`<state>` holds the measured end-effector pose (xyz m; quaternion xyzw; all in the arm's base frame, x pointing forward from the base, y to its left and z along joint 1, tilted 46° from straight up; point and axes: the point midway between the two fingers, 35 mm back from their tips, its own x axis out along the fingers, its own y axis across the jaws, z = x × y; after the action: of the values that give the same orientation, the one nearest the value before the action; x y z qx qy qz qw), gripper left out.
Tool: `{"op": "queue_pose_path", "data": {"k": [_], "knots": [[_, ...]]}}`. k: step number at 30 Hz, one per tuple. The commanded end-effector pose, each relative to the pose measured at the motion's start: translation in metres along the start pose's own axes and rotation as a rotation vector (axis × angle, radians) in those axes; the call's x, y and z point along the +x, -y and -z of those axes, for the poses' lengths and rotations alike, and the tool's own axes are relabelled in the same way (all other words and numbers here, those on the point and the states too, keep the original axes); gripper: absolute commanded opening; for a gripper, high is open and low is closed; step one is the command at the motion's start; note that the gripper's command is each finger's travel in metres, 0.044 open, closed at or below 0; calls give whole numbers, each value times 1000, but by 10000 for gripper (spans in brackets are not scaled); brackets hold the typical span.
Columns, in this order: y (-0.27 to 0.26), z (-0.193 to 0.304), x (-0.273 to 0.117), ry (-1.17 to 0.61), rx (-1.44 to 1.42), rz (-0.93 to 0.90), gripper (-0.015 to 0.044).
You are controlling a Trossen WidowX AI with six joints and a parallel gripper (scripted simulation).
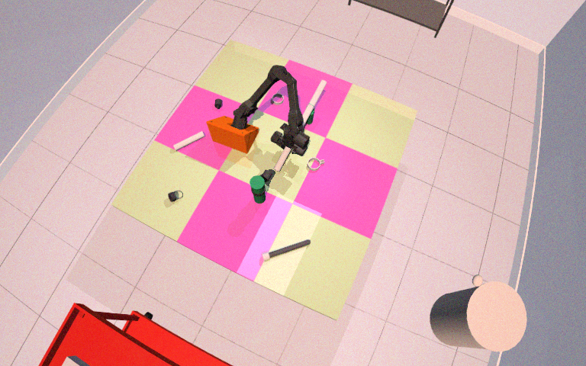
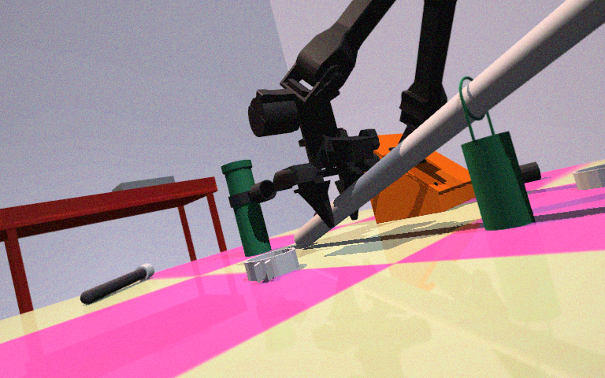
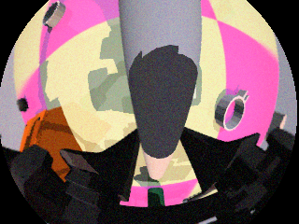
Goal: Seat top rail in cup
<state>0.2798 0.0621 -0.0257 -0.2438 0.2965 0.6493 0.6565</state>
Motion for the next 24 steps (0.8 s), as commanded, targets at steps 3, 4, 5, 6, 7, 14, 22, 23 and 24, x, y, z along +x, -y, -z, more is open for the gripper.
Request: {"op": "queue_pose_path", "data": {"k": [3,4,5,6,7,14,22,23,24], "knots": [[0,-1,0,5,4,1,177],[0,-1,0,5,4,1,170],[0,-1,0,5,4,1,164],[0,-1,0,5,4,1,157],[0,-1,0,5,4,1,150],[-1,0,-3,5,4,1,25],[1,14,-23,-80,2,7,0],[1,19,-29,-106,2,8,0],[1,23,-35,-133,2,8,0]]}}
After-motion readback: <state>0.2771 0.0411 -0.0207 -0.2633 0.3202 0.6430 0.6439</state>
